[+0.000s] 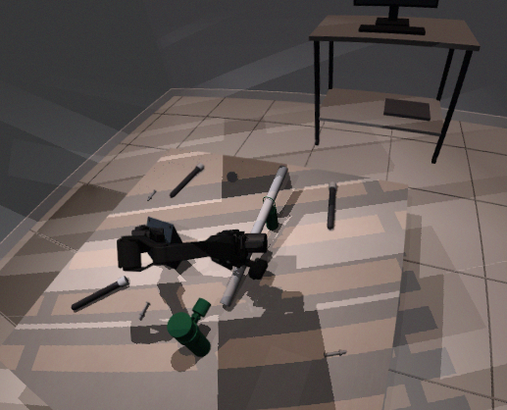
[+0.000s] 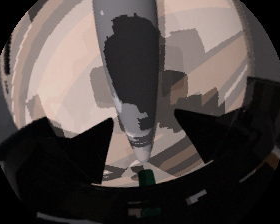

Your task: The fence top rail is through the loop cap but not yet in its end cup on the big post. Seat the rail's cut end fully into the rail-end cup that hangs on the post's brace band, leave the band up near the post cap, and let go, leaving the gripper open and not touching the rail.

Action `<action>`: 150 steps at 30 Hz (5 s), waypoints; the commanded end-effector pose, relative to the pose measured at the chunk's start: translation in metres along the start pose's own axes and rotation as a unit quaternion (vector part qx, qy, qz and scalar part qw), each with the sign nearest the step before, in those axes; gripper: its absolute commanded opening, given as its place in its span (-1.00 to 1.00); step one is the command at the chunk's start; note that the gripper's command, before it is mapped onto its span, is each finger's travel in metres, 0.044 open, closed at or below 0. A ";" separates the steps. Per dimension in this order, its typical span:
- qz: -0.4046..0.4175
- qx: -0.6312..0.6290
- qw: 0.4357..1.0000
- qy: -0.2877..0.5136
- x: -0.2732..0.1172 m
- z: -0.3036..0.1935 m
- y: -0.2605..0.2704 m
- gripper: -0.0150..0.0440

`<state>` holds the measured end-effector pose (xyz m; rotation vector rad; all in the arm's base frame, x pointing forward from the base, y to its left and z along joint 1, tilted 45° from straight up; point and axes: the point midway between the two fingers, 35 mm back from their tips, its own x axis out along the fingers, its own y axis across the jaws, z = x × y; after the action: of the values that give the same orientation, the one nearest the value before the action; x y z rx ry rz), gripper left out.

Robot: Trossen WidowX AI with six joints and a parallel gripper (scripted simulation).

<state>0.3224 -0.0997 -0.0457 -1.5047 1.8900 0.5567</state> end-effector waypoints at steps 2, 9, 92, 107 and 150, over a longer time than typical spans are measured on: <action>0.003 -0.005 1.000 0.003 0.005 0.000 0.003 0.91; 0.003 -0.005 1.000 0.003 0.005 0.000 0.003 0.29; 0.012 0.000 0.988 0.153 -0.087 -0.029 0.006 -0.49; 0.014 -0.001 0.988 0.153 -0.088 -0.037 0.005 -0.49; 0.024 -0.003 0.988 0.151 -0.083 -0.048 0.008 -0.49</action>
<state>0.3141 -0.0727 0.0445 -1.6201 2.1576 0.3738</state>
